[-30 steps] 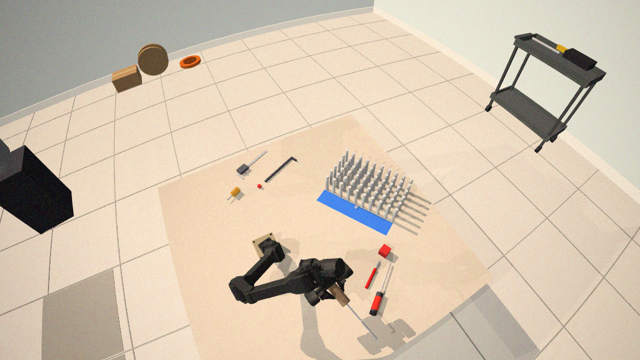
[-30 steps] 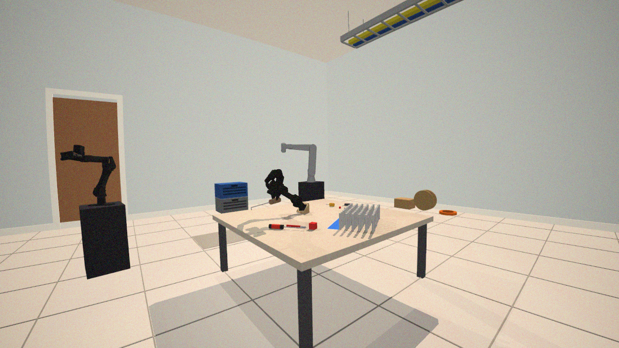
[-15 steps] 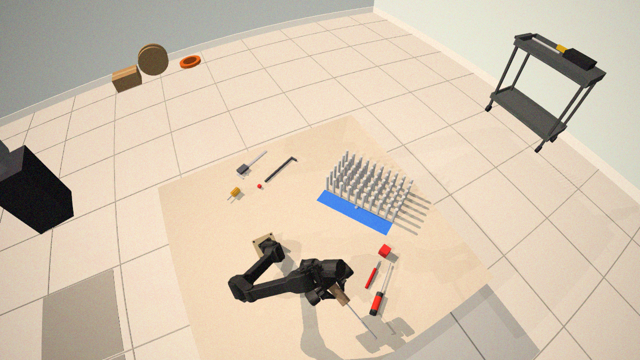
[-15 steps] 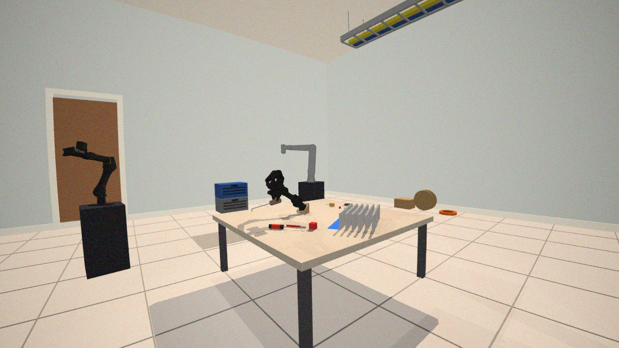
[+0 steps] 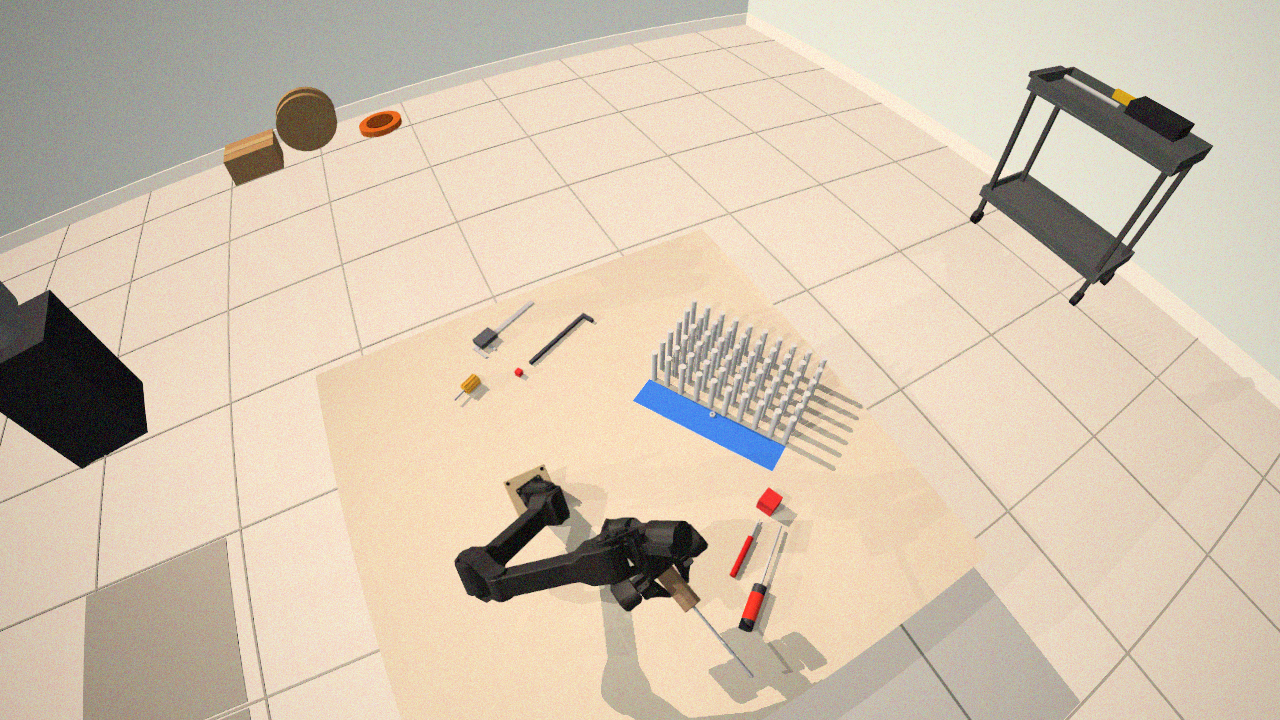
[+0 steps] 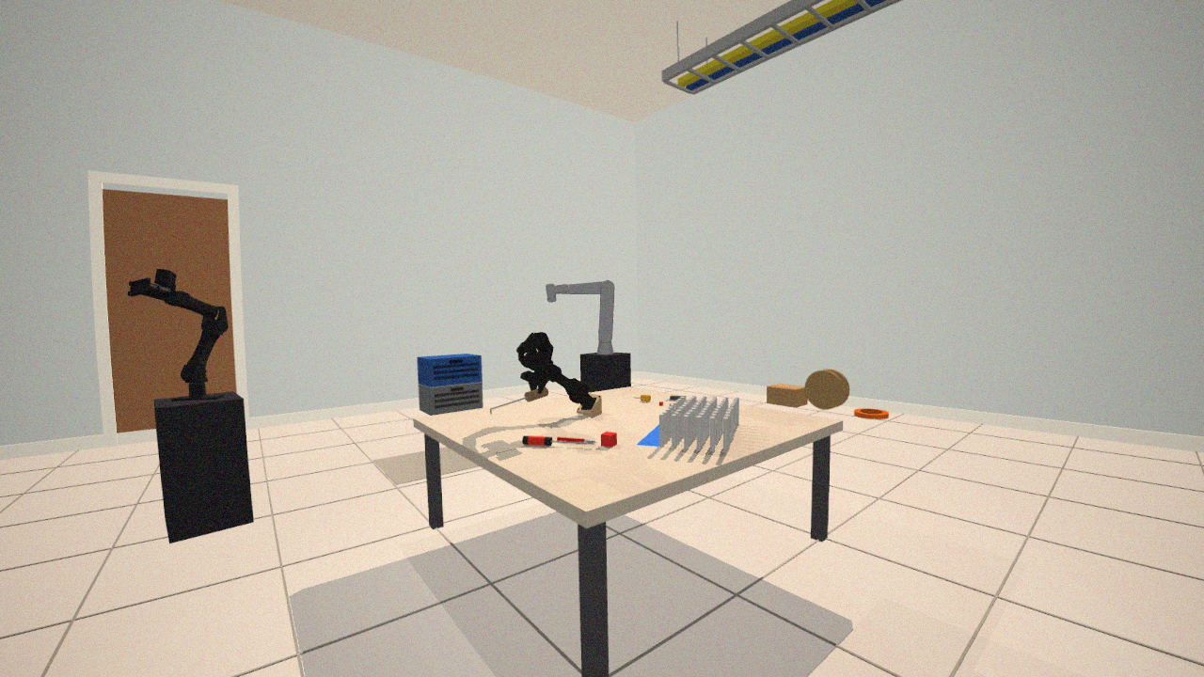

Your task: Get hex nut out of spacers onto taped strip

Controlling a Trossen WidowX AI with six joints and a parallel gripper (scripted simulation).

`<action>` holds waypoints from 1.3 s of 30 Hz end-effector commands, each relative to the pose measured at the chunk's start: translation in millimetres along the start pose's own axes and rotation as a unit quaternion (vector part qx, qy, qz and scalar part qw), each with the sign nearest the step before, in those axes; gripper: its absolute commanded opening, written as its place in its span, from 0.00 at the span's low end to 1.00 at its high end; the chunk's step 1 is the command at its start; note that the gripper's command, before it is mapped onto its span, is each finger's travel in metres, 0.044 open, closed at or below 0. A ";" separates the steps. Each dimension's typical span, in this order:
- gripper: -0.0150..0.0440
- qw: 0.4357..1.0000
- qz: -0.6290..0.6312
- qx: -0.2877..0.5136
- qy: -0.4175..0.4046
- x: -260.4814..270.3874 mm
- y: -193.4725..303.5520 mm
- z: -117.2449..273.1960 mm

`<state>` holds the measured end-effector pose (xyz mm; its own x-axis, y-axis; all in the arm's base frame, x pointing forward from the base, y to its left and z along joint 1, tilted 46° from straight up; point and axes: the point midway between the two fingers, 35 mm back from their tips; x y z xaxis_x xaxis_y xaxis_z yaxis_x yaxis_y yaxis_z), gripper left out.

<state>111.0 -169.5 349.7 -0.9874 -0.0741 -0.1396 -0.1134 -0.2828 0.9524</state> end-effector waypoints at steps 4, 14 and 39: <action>0.25 1.000 0.001 -0.003 0.000 -0.4 -2.9 -3.0; 0.25 1.000 0.000 -0.007 -0.001 -0.4 -5.5 -6.5; 0.25 1.000 -0.004 -0.014 -0.002 -0.3 -11.7 -15.4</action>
<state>113.7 -179.8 336.4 -0.9867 -0.0646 -0.1490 -0.1224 -0.3075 0.9436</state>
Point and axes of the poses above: the point midway between the two fingers, 35 mm back from their tips, its own z axis back along the fingers, its own x axis across the jaws, y = z × x, and after that the axes turned 3 degrees about -z, right-handed
